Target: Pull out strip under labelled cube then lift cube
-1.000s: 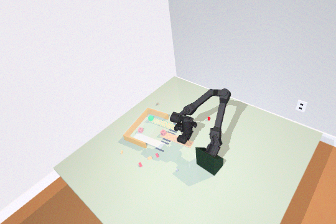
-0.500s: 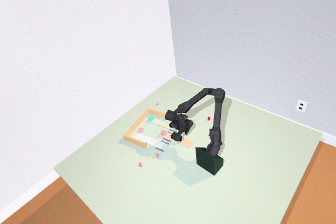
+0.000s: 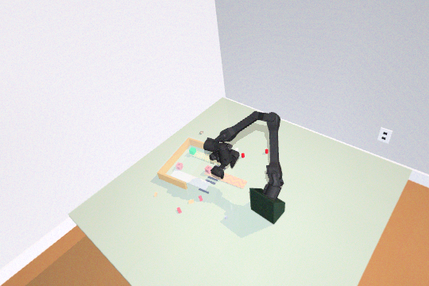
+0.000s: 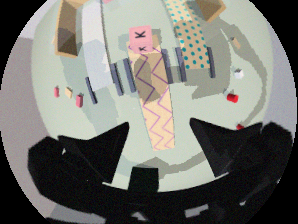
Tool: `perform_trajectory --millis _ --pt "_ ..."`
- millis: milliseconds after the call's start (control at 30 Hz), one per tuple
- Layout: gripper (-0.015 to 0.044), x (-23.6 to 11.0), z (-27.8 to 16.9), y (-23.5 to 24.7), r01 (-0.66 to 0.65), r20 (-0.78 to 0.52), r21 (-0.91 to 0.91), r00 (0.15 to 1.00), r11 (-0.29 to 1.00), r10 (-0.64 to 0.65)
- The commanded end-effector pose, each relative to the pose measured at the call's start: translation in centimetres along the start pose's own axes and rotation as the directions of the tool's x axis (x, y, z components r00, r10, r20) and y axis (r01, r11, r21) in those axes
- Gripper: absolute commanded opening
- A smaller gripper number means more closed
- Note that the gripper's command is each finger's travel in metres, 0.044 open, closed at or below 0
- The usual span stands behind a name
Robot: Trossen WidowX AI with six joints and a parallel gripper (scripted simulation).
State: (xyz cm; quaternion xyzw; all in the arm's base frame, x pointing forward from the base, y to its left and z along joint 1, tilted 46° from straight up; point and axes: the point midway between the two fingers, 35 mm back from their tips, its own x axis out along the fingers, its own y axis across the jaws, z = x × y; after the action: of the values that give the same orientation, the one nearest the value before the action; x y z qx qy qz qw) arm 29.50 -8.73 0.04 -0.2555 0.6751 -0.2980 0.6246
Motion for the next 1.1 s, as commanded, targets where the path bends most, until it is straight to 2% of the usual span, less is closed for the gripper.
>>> perform_trajectory --millis 0,1067 --pt "0.0440 -0.3 1.6 0.2 -0.006 0.004 0.009 1.000 1.000 0.006" --pt "0.0440 -1.6 10.7 1.2 -0.007 0.008 0.013 1.000 1.000 0.007"
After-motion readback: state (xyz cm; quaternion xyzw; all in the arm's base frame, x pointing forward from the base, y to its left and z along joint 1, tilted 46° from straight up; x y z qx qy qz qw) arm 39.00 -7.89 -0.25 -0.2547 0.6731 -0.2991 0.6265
